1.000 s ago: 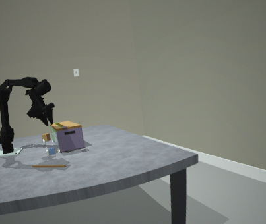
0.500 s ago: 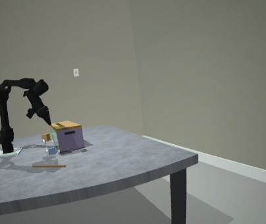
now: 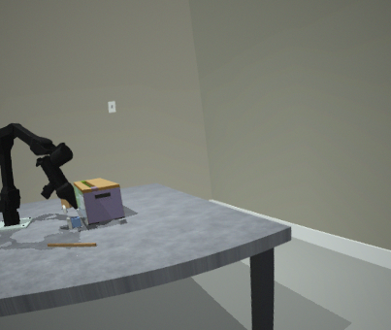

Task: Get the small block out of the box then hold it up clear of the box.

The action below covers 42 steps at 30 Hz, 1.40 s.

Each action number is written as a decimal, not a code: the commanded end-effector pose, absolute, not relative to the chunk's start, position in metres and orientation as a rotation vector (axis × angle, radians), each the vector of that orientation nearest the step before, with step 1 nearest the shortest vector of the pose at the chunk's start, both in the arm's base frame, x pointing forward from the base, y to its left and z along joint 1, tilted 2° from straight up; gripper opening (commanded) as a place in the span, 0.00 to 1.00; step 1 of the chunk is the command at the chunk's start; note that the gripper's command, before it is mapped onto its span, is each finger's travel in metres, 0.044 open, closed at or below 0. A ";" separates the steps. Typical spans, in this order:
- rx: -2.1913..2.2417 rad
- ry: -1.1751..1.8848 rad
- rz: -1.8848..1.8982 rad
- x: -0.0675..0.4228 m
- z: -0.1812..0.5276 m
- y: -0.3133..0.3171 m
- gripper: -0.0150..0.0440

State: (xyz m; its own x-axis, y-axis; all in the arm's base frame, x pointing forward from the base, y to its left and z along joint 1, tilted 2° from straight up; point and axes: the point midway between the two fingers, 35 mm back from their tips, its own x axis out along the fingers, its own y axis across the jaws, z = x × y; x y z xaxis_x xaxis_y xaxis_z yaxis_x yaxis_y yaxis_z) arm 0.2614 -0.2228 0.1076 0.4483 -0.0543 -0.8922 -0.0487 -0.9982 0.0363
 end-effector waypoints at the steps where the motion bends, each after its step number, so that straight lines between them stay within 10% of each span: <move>1: 2.676 -0.092 -1.651 0.262 0.099 -0.222 0.74; 35: 2.676 -0.092 -1.651 0.266 0.048 -0.224 0.74; 42: 2.676 -0.092 -1.651 0.266 0.048 -0.224 0.43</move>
